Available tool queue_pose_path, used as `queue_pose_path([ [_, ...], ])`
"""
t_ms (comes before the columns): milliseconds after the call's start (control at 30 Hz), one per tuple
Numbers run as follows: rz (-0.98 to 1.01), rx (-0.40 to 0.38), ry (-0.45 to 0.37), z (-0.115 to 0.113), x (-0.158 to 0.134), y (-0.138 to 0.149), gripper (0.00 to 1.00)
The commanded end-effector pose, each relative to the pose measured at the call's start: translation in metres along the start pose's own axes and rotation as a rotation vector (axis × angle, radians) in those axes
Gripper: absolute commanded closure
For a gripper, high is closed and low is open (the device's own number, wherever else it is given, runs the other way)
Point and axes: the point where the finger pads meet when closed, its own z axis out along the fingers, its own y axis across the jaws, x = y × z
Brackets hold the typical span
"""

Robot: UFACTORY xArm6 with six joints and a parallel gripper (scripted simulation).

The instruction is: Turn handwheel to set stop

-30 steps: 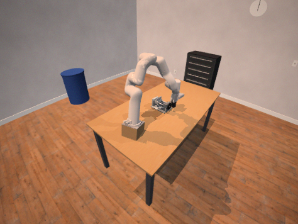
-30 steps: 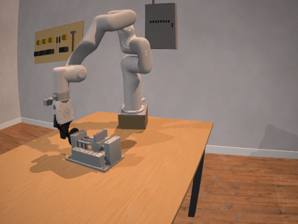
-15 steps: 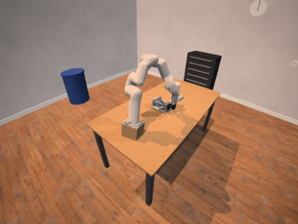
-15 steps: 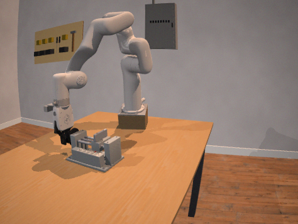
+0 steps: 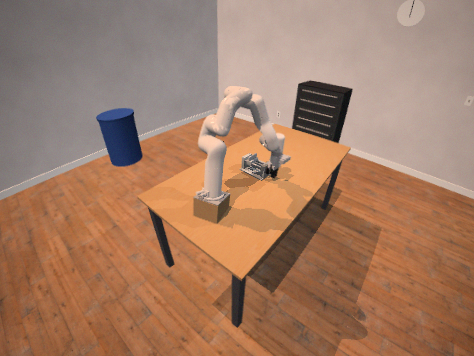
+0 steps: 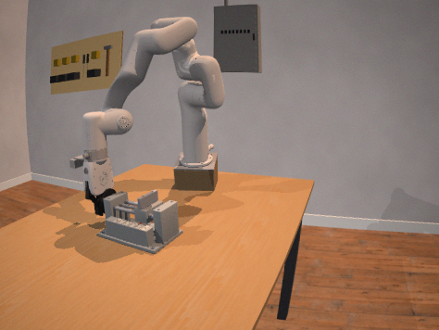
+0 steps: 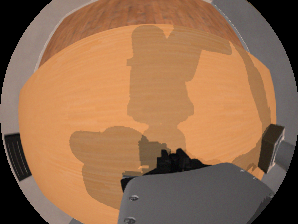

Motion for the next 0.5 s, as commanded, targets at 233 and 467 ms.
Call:
queue_pose_path([
  [233, 0.0, 0.004, 0.0, -0.003, 0.0, 0.014, 0.94],
  [467, 0.0, 0.004, 0.0, -0.009, 0.0, 0.021, 0.94],
])
